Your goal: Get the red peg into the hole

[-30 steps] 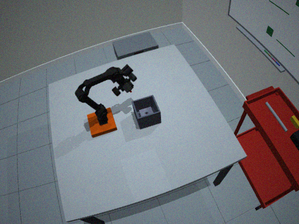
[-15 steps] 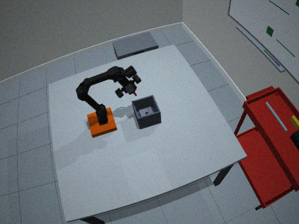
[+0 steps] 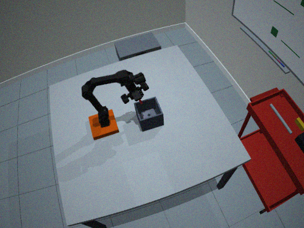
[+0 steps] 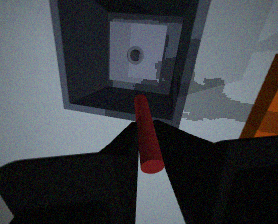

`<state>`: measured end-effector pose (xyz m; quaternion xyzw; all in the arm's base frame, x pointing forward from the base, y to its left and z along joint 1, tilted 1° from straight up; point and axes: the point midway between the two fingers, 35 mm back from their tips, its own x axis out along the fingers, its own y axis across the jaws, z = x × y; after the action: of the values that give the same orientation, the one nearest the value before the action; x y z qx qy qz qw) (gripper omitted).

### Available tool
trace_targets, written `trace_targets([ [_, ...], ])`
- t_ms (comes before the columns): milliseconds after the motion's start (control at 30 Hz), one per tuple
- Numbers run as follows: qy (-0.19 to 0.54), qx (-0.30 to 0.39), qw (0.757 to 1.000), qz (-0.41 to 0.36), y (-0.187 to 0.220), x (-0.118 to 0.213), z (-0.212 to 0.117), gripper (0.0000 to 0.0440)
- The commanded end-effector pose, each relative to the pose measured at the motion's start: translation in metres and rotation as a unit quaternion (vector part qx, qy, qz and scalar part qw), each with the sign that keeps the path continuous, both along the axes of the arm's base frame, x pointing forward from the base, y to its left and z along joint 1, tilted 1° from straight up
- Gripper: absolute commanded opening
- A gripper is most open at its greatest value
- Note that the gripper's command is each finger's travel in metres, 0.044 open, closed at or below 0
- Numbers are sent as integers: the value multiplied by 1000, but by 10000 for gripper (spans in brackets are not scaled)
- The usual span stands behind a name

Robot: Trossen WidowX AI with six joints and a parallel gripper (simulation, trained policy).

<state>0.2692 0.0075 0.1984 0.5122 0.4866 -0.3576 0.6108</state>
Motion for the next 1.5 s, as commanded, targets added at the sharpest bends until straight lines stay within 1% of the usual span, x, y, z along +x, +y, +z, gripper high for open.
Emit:
trace_targets([
  [0, 11, 1, 1000, -3, -7, 4, -4, 0],
  [333, 33, 4, 999, -8, -27, 16, -19, 0],
  [633, 54, 9, 998, -9, -41, 27, -44, 0],
  [1100, 69, 29, 997, 5, -46, 45, -83, 0],
  [1467, 86, 28, 995, 28, -46, 50, -115, 0],
])
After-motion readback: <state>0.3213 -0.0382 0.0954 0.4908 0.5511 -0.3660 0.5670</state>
